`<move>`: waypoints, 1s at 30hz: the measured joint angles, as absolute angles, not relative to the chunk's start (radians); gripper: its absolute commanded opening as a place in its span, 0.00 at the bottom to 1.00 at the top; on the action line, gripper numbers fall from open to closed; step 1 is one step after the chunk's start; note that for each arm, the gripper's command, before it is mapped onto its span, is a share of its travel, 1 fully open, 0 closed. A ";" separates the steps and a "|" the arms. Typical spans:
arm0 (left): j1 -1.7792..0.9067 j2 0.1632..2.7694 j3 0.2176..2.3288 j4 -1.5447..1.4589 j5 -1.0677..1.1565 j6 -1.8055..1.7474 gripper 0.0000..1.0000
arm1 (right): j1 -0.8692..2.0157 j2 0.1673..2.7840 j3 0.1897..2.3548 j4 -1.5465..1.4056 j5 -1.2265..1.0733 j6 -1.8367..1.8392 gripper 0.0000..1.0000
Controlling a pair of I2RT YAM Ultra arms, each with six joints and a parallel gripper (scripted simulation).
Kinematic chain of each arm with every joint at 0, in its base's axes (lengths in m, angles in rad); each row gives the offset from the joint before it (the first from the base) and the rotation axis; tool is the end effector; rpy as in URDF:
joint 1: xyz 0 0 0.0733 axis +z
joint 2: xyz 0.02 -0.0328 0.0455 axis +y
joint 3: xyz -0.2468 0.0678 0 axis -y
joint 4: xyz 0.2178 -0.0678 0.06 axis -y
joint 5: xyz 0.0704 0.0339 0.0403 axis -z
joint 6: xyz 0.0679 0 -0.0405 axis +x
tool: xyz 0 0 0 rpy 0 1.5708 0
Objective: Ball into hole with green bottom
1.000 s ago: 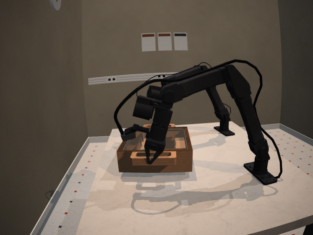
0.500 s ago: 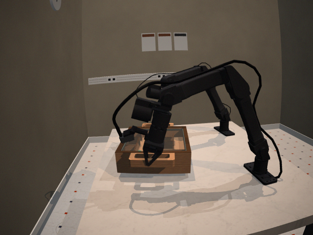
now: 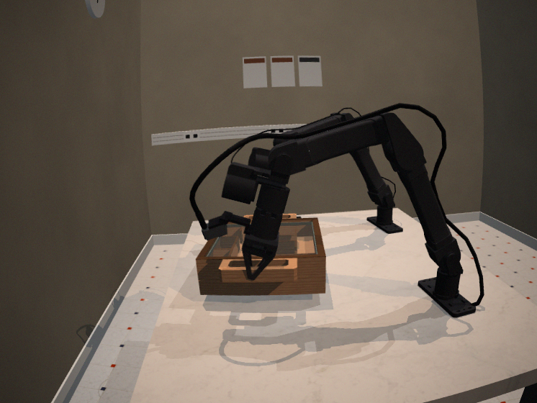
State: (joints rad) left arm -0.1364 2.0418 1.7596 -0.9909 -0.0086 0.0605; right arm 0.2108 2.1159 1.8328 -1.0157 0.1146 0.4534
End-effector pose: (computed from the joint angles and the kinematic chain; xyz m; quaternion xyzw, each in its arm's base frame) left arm 0.3948 -0.0525 0.2034 0.0966 0.9842 -0.0014 0.1484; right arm 0.4030 0.0794 0.1938 0.1274 0.9809 -0.0095 0.1465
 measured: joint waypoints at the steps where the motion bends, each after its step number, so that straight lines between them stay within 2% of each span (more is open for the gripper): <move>1: -0.137 2.040 1.759 -0.990 -0.011 0.060 0.00 | 0.211 2.112 1.825 -1.005 0.115 0.453 0.00; 6: -0.125 2.005 1.687 -0.939 0.002 0.065 0.00 | 0.227 2.096 1.793 -0.981 0.134 0.461 0.00; 10: -0.109 2.017 1.695 -0.969 0.020 0.077 0.00 | 0.242 2.106 1.837 -1.050 0.138 0.475 0.00; 30: -0.112 2.011 1.633 -0.891 0.042 0.068 0.00 | 0.236 2.101 1.814 -1.023 0.157 0.464 0.00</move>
State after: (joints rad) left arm -0.1123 2.0109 1.6333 -0.8913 0.0418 0.0677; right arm 0.2363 2.1010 1.8137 -1.0225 0.1574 0.4637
